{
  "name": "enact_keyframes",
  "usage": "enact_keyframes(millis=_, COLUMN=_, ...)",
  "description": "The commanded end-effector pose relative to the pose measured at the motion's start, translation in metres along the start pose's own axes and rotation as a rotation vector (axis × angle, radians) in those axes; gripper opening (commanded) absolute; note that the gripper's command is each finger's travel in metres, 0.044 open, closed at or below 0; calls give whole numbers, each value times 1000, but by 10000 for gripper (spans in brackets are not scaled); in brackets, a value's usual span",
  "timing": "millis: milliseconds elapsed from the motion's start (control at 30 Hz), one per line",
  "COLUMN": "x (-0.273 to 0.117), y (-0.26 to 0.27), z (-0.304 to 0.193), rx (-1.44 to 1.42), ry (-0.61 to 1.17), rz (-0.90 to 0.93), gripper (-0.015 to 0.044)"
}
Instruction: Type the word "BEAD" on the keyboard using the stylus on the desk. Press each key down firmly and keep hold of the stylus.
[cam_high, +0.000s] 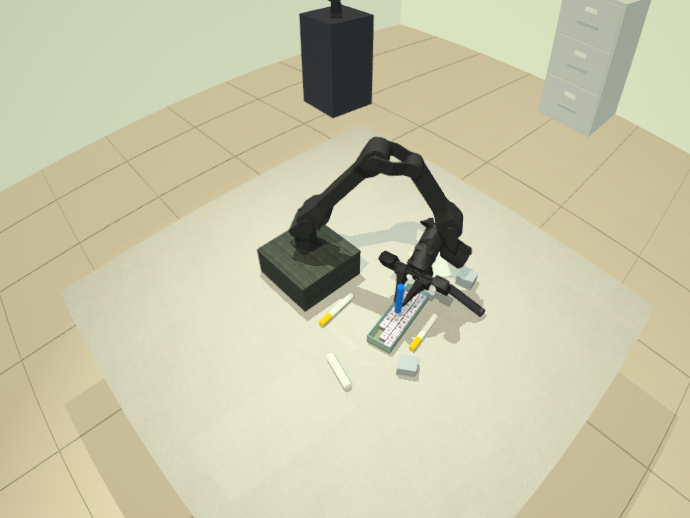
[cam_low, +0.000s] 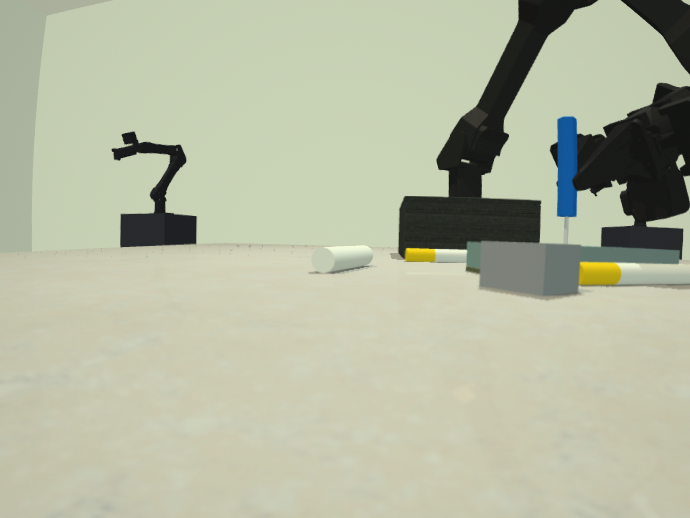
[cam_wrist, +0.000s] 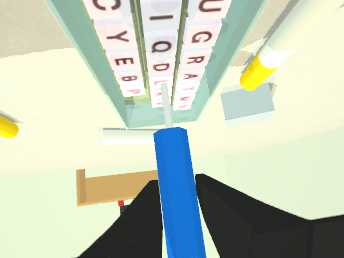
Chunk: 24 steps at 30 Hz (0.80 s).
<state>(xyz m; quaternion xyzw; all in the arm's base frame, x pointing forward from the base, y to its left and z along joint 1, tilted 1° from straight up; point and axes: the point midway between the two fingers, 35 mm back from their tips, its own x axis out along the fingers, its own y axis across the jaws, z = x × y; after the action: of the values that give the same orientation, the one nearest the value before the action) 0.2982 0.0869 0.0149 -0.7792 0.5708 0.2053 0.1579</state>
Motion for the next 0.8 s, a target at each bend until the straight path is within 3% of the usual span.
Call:
enact_keyframes(millis=0, x=1, y=1, z=3, rx=4, ry=-3, rz=3, gripper=81)
enact_keyframes(millis=767, x=5, y=1, z=9, rx=4, ry=-3, rz=3, gripper=81)
